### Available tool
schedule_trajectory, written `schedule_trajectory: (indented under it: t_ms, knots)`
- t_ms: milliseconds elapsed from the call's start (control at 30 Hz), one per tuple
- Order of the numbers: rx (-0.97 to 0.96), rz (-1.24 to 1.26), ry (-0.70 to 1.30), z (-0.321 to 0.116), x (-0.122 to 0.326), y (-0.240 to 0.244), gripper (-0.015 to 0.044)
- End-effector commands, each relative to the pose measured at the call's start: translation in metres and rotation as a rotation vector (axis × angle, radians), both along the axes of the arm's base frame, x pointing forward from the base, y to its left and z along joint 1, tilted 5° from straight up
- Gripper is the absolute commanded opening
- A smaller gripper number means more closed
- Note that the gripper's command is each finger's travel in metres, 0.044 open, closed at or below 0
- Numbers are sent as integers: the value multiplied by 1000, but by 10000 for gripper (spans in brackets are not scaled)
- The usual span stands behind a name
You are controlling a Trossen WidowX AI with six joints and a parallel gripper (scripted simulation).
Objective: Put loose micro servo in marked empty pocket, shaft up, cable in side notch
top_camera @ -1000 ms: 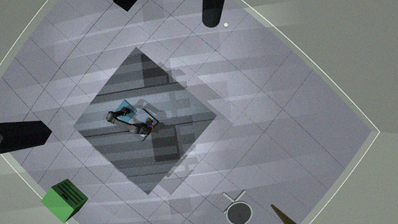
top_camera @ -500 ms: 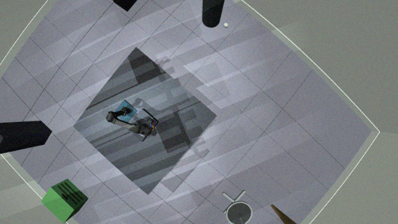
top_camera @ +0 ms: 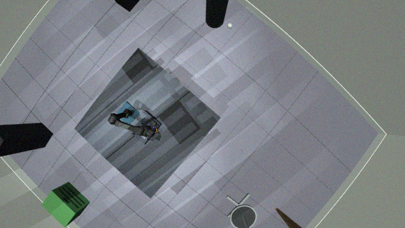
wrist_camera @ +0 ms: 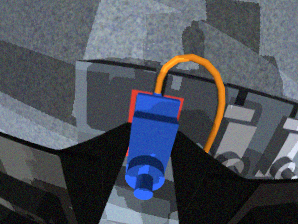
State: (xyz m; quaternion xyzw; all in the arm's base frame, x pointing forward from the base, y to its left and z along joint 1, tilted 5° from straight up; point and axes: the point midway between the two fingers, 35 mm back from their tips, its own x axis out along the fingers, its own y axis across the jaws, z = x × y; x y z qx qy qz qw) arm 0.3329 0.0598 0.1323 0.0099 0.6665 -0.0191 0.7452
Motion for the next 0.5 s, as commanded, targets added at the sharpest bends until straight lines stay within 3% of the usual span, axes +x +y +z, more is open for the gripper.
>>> schedule_trajectory:
  t_ms: [0,467]
  knots:
    - [0,1,0,-4,0,0,0]
    - [0,1,0,-18,2,0,0]
